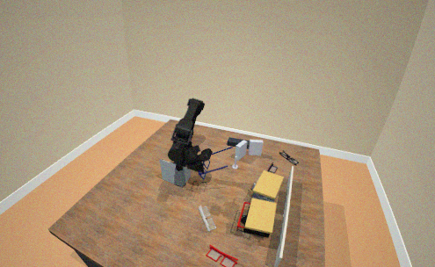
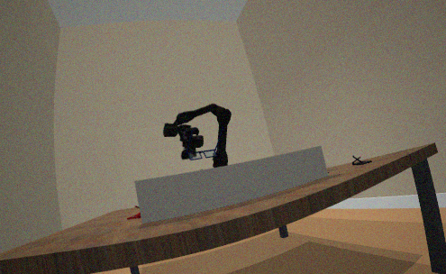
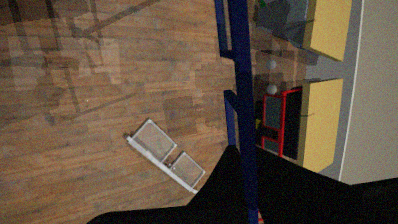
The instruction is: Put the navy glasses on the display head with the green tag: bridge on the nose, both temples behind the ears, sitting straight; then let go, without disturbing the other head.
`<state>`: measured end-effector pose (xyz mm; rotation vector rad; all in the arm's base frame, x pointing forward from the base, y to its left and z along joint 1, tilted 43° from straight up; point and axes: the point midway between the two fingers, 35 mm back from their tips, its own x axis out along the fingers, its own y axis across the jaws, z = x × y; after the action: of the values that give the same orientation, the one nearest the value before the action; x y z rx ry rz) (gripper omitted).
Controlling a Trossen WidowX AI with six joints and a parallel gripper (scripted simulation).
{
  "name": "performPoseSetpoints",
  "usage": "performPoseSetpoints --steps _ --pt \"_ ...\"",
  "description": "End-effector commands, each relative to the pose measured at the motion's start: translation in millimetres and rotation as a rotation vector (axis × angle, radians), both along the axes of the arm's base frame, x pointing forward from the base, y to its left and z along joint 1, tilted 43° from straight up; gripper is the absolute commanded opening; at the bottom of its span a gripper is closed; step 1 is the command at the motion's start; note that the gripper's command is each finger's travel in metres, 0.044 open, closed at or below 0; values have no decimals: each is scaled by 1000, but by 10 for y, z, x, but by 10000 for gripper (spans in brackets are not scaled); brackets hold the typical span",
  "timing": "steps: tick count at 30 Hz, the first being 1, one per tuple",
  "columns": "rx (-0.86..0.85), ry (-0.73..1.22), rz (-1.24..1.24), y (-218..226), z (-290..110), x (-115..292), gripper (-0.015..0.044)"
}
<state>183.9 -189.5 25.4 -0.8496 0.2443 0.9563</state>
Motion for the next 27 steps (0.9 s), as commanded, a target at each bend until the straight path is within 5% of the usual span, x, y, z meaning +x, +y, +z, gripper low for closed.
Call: performPoseSetpoints --steps 1,27 --pt "0 2 -2 0 7 -2 0" --pt "59 301 123 685 221 498 0"
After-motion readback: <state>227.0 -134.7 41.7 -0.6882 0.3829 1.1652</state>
